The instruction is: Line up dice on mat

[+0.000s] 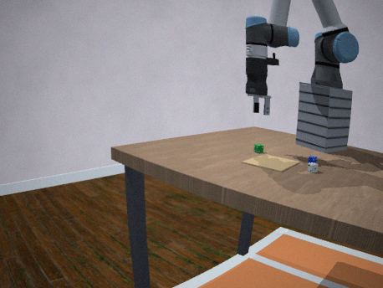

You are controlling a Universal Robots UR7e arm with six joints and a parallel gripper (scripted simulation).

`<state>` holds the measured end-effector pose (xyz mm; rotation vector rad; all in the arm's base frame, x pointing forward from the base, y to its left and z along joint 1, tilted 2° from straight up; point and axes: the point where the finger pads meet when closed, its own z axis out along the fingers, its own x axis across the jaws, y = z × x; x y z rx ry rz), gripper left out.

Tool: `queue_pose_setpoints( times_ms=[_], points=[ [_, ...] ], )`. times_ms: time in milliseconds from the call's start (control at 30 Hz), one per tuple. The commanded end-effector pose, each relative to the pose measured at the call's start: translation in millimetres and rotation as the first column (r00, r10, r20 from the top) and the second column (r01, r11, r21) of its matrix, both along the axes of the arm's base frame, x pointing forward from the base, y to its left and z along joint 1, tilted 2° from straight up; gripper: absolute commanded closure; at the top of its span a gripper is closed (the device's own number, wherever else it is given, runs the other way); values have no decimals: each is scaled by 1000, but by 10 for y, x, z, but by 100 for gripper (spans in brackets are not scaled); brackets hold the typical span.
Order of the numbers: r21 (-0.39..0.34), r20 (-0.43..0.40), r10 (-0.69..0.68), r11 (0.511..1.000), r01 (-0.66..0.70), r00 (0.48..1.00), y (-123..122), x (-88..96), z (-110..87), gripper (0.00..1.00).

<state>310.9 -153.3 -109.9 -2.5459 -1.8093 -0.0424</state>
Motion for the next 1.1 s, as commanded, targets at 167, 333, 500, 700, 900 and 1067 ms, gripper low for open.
queue_pose_setpoints(
  times_ms=[167,333,500,700,900,1067],
  points=[
    [-1,5,250,968,-250,968,10,-36,-93,0],
    [-4,9,363,932,-363,932,6,-42,-133,0],
    [-6,11,467,884,-467,884,2,-46,-171,0],
    [-9,14,558,830,-558,830,-1,-47,-205,0],
    [-12,17,667,745,-666,745,-3,-45,-249,0],
    [-16,19,752,659,-752,659,-3,-41,-287,0]
  ],
)
